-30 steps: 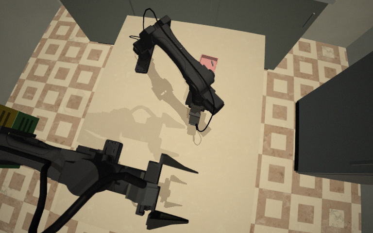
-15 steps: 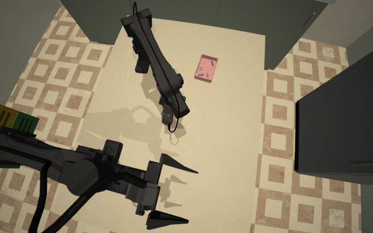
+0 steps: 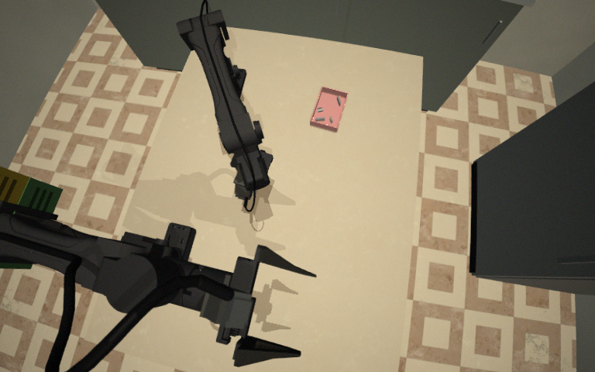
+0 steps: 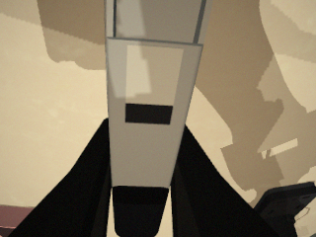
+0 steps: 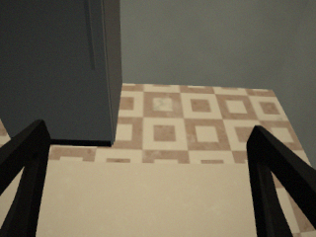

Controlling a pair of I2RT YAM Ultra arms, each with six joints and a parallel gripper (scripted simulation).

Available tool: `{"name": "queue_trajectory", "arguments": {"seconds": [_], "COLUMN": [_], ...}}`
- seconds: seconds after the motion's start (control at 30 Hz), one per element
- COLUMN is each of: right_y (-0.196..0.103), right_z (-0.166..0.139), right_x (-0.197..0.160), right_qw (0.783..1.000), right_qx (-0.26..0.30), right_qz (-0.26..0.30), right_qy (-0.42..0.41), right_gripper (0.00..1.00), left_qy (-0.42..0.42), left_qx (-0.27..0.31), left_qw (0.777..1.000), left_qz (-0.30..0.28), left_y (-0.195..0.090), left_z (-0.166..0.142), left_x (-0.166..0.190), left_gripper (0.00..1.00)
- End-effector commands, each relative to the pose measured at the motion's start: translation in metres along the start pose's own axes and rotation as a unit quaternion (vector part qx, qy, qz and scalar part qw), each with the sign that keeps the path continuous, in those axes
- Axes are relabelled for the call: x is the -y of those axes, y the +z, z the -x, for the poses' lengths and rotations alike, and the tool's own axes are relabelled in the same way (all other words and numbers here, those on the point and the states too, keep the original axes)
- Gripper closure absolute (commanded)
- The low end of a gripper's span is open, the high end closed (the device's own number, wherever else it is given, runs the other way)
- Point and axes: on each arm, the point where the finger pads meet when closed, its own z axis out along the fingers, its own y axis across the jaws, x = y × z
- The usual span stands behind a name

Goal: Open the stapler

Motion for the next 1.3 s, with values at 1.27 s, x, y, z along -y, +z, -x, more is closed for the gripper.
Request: {"name": "queue_trajectory", "arguments": {"seconds": [1.27], "right_y": [-0.001], "right_z": [-0.0001], "right_x": [-0.0013], "right_qw": [1.0], "right_qx": [0.002], "right_qz": [0.005], "right_qy": [0.006], "right_gripper": [0.0], "left_qy": [-0.669], "left_qx": [0.032], "left_qw": [0.742], "left_qz": [0.004], "left_y": [-0.0121], "left_z": [0.0015], "left_x": [-0.0041], "left_gripper": [0.82]}}
